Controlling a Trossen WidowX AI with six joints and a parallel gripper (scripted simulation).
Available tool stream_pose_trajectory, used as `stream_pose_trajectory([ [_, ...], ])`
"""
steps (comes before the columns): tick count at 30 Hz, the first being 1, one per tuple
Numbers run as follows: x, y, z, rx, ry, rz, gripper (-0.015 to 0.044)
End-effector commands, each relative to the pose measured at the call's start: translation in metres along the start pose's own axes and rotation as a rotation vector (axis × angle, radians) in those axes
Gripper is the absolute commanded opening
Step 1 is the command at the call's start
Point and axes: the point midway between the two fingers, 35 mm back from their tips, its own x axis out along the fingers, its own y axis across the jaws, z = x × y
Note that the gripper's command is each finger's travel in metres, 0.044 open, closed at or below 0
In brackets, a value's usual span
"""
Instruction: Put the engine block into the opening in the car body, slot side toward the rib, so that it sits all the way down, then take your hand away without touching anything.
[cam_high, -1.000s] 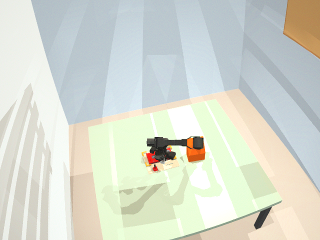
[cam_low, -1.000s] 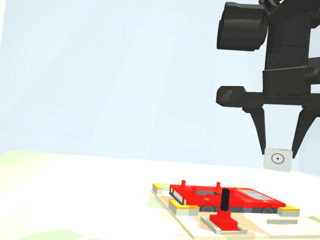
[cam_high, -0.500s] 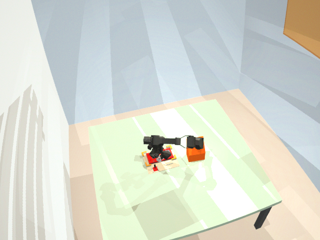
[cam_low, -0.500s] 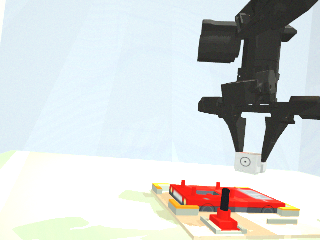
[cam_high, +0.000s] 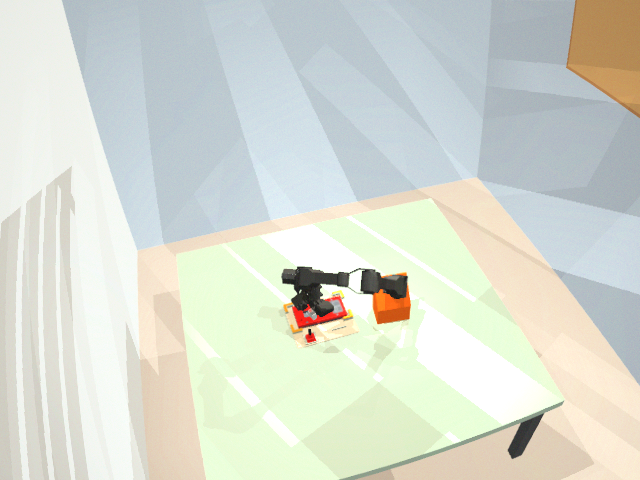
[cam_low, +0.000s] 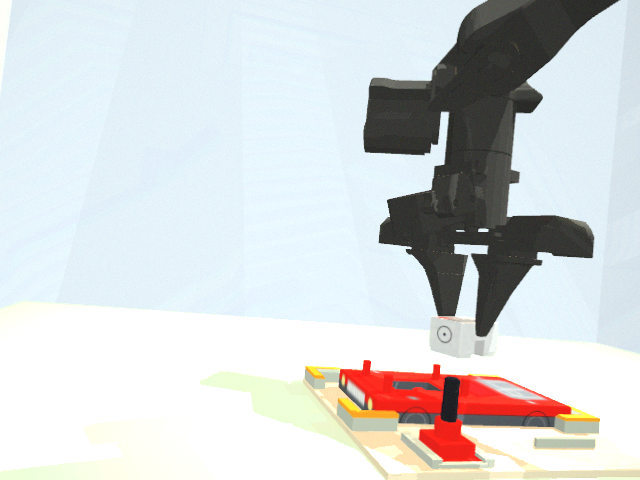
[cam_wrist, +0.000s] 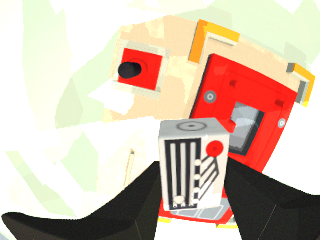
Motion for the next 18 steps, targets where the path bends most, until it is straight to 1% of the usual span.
stream_pose_trajectory([
  [1,0.002,-0.014,0.000,0.069,-0.007,-0.010,0.0000],
  [18,0.025,-0.059,-0.008,0.338,-0.019,0.000,0.0000],
])
